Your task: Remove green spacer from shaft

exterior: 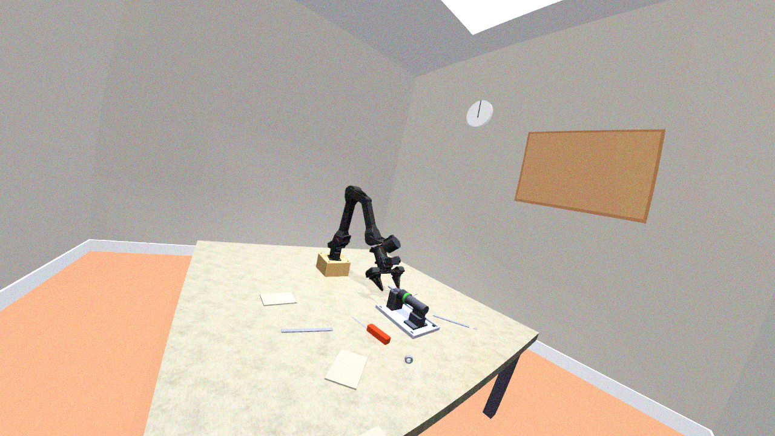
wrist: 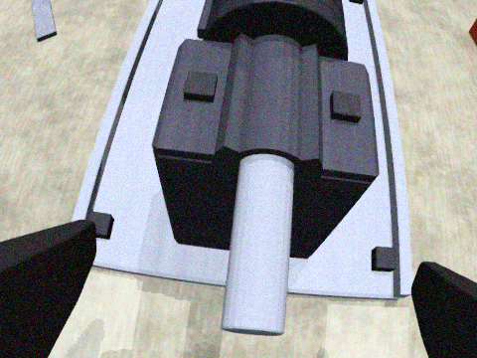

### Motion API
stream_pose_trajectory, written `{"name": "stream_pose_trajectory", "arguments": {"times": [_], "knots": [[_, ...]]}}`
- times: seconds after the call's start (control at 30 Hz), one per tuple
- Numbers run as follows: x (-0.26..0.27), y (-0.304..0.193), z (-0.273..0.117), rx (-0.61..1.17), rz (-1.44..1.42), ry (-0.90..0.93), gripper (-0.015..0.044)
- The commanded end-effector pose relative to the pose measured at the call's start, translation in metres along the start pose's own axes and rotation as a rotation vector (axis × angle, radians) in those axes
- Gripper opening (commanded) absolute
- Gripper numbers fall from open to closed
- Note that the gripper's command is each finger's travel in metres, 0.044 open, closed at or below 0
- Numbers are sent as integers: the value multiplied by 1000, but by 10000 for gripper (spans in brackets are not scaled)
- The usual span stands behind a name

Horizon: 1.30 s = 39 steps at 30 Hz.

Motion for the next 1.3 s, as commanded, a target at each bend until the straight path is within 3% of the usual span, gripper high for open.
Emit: {"name": "stream_pose_trajectory", "arguments": {"times": [0.0,1.27], "knots": [[0,-1,1,4,-6,3,440],[0,-1,19,3,-6,3,440]]}}
Point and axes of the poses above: the point midway between the two fingers, 35 mm back from their tips, its own z axis out along the fingers, its own x axis across the jaws, y = z × x, the point moved 7 cm from there along -z, back along the fingers, and after that the axes turned 1 degree about -z, right-handed, at the moved point
